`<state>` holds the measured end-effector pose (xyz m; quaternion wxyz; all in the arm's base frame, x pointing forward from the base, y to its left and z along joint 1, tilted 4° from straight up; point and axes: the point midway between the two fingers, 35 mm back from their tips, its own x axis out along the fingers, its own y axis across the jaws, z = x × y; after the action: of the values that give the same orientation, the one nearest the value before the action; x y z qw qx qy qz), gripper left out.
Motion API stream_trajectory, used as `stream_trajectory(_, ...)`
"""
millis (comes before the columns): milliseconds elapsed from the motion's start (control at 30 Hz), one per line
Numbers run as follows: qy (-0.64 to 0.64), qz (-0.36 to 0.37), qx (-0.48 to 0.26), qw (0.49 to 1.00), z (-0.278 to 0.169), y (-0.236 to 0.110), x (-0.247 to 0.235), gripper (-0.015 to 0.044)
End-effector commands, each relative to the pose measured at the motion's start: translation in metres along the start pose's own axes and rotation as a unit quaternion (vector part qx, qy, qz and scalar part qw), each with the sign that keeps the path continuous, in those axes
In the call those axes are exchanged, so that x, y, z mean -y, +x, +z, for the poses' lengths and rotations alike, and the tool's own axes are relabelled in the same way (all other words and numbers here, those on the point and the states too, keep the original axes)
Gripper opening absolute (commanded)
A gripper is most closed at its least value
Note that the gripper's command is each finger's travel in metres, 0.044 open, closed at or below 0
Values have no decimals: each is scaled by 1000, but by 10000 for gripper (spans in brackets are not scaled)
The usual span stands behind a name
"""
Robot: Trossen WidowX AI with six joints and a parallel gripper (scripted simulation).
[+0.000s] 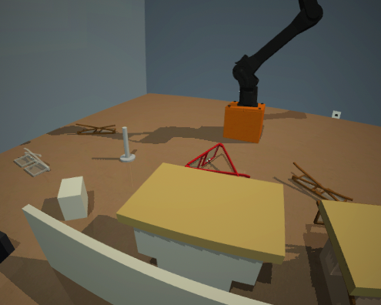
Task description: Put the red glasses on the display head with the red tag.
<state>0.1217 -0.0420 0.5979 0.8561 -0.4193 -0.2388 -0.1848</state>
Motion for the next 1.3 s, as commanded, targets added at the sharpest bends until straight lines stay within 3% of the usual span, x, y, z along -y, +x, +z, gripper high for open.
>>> stream_trajectory(0, 65, -22, 6, 998, -24, 2, 16, 200)
stream_trajectory(300, 239, -69, -46, 967, -119, 15, 35, 200)
stream_trajectory(567, 379, -85, -147, 909, -224, 30, -1, 200)
stream_trajectory(933, 492, -47, -349, 796, -340, 27, -128, 200)
stream_trajectory(1267, 487, 50, -575, 655, -394, -33, -285, 200)
